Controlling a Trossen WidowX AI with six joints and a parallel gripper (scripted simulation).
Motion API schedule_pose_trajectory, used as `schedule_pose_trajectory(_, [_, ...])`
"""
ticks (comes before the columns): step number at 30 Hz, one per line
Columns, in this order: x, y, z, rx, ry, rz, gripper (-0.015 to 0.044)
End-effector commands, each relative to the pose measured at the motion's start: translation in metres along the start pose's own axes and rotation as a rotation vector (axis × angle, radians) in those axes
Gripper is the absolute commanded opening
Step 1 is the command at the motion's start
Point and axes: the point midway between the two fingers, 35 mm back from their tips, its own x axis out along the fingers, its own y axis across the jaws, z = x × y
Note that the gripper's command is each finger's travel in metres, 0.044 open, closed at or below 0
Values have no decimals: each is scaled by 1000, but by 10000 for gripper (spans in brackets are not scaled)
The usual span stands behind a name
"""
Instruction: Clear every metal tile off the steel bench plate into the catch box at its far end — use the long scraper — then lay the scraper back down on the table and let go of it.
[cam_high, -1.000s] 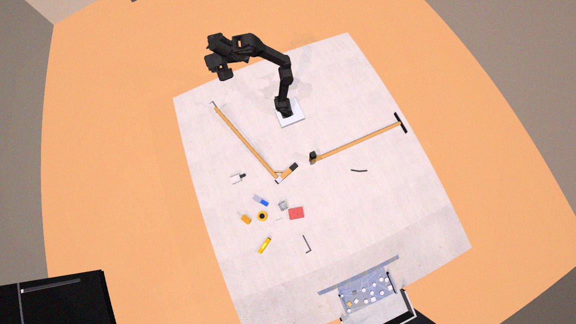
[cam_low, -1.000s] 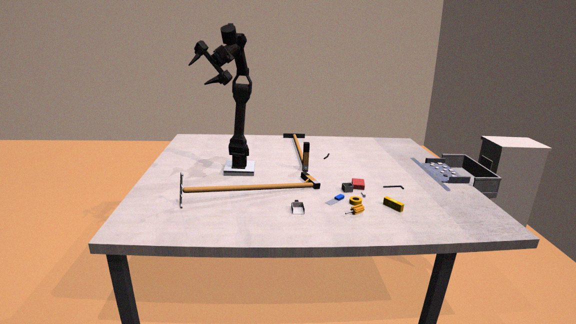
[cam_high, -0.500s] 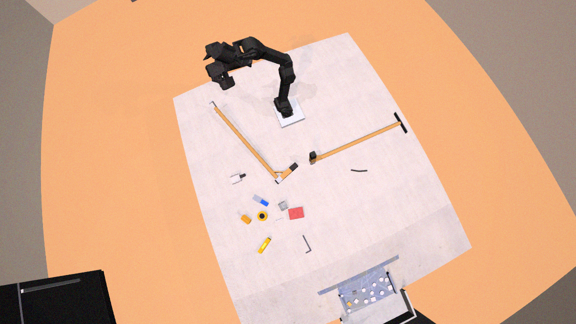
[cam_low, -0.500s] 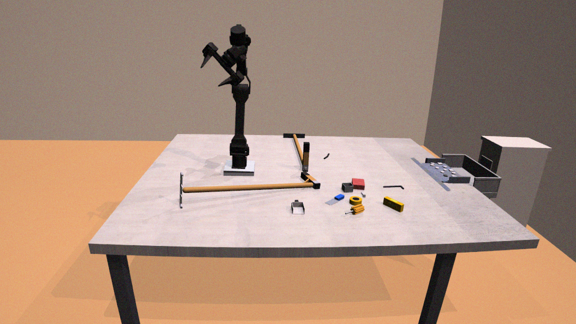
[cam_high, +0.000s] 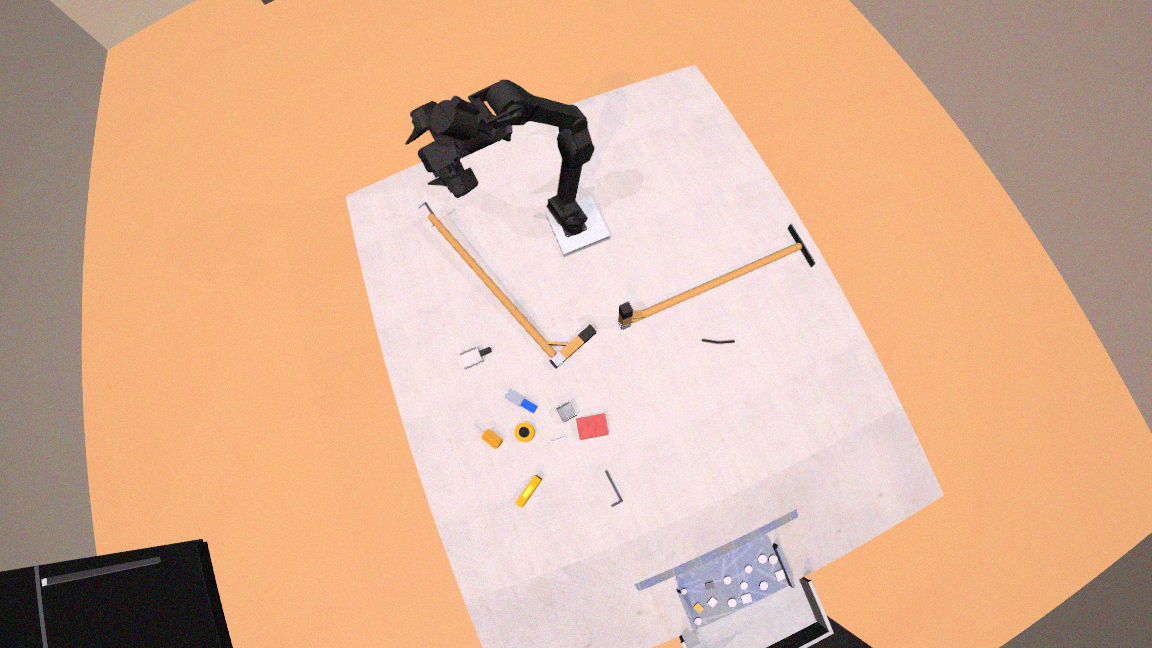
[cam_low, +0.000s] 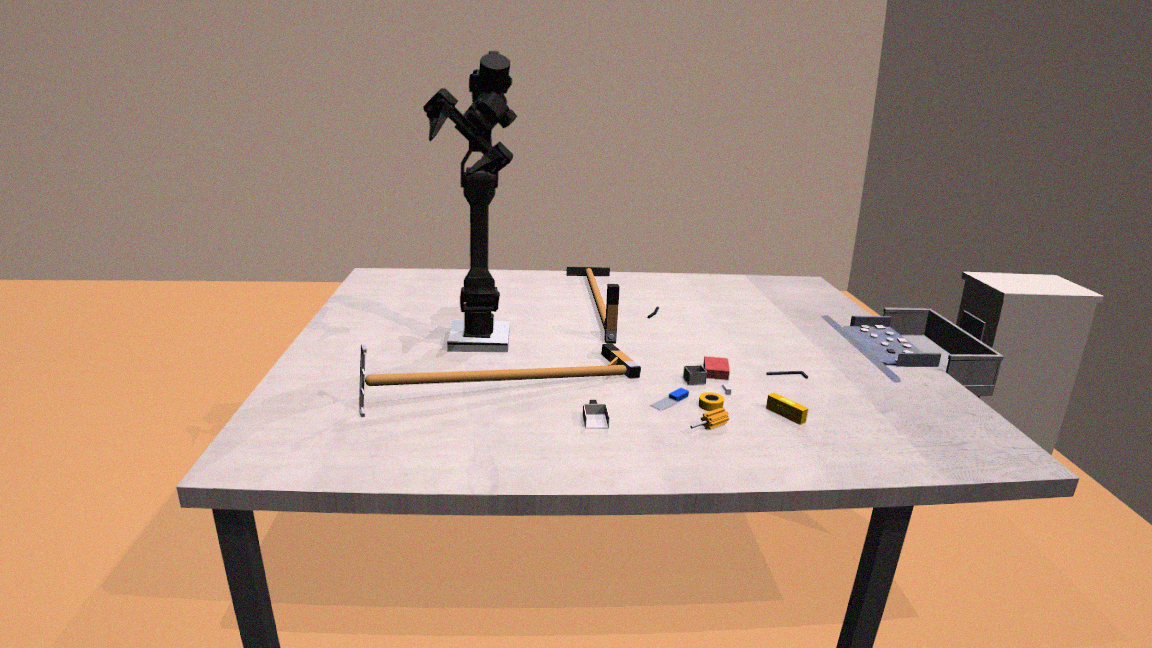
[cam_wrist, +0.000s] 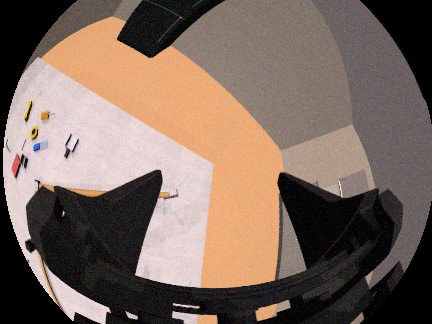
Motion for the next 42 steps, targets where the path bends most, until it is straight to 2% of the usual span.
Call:
schedule_pose_trajectory(1, [-7, 8, 6, -1, -41, 27, 440])
schedule_pose_trajectory(42, [-72, 112, 57, -118, -393, 391, 440])
